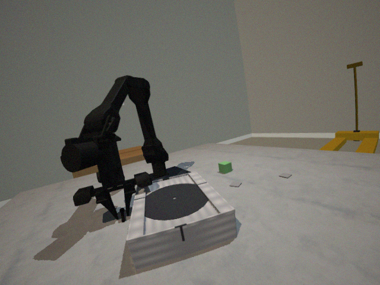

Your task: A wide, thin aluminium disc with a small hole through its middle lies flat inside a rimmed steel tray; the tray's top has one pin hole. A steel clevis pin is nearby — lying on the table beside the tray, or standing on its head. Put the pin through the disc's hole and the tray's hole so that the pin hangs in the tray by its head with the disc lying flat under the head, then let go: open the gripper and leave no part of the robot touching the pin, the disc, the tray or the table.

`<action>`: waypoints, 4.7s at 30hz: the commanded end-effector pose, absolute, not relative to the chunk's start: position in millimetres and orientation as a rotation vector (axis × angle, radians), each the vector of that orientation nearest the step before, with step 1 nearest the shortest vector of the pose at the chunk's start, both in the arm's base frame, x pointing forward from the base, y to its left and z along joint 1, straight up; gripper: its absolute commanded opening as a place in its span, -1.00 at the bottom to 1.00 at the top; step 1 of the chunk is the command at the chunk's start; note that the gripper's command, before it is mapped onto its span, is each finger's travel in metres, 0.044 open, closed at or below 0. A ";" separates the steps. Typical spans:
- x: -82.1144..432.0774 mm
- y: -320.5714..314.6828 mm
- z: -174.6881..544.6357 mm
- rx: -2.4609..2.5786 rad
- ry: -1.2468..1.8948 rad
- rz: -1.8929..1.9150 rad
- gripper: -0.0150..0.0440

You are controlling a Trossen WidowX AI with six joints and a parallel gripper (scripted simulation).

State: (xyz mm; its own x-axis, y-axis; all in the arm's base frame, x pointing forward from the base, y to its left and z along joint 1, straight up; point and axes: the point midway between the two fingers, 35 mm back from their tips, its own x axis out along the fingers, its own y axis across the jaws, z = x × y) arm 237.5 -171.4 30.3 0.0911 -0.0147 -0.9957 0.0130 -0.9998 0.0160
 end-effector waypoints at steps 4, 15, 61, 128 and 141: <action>224.1 -171.4 36.6 2.590 0.006 -1.741 -0.08; 224.0 -171.9 34.4 2.598 0.005 -1.727 -0.08; 223.9 -171.9 35.3 2.597 0.002 -1.729 -0.49; 304.2 -85.1 114.4 1.602 0.957 -1.329 -0.49; 321.3 -49.9 123.0 1.219 1.190 -1.134 -0.49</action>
